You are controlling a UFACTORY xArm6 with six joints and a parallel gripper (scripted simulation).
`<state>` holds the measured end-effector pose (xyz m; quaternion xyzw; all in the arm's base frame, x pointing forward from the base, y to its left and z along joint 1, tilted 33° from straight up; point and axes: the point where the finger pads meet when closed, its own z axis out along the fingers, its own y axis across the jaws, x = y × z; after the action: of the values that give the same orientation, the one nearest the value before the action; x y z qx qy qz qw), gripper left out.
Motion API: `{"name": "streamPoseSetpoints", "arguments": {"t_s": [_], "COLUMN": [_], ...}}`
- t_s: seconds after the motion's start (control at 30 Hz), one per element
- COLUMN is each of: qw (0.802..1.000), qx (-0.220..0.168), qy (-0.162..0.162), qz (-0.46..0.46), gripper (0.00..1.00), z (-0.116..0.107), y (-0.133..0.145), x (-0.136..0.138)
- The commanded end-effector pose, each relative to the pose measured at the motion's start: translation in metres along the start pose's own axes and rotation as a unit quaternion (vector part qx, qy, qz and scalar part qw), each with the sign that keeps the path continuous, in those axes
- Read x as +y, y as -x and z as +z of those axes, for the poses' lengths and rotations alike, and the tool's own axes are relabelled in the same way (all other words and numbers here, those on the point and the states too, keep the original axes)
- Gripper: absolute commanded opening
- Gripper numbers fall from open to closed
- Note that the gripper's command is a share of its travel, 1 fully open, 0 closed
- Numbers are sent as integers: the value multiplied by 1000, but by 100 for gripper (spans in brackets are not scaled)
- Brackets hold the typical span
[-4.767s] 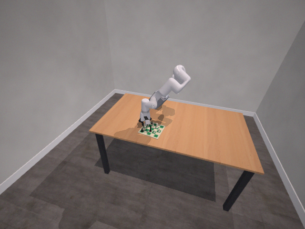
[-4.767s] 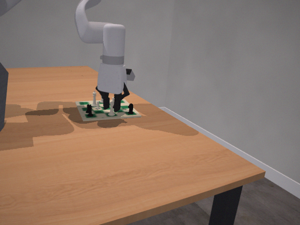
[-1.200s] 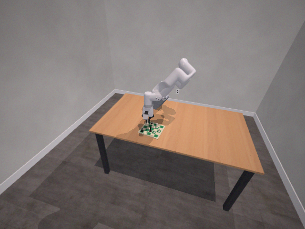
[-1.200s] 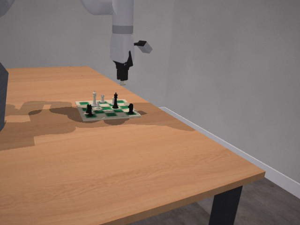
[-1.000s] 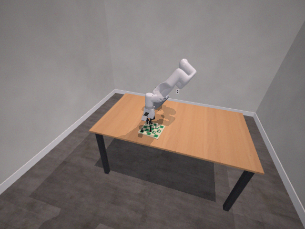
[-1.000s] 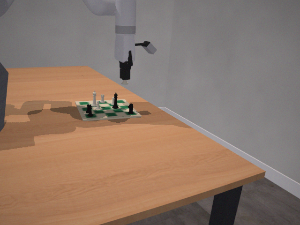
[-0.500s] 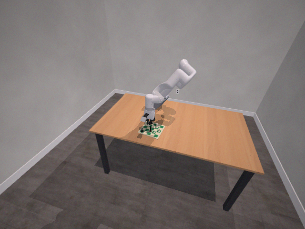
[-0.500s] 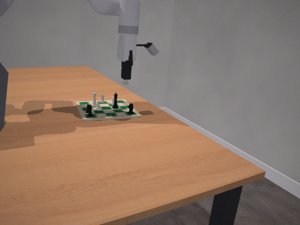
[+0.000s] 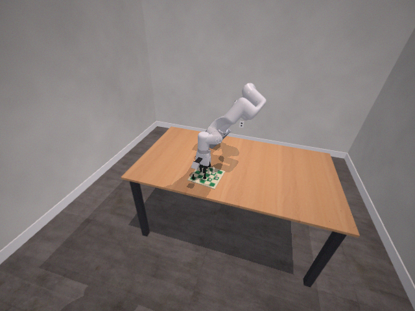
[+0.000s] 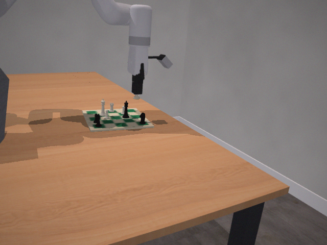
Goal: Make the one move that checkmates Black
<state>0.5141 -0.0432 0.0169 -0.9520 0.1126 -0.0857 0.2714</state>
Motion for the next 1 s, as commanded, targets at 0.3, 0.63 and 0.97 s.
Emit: {"name": "streamPoseSetpoints", "arguments": {"t_s": [0.3,0.63,0.97], "qw": [1000,1000,1000], "qx": [2,2,2], "qy": [0,0,0], "qz": [0,0,0], "gripper": [0,0,0], "z": [57,66,66], "y": [-2,-2,-2], "x": [0,0,0]}}
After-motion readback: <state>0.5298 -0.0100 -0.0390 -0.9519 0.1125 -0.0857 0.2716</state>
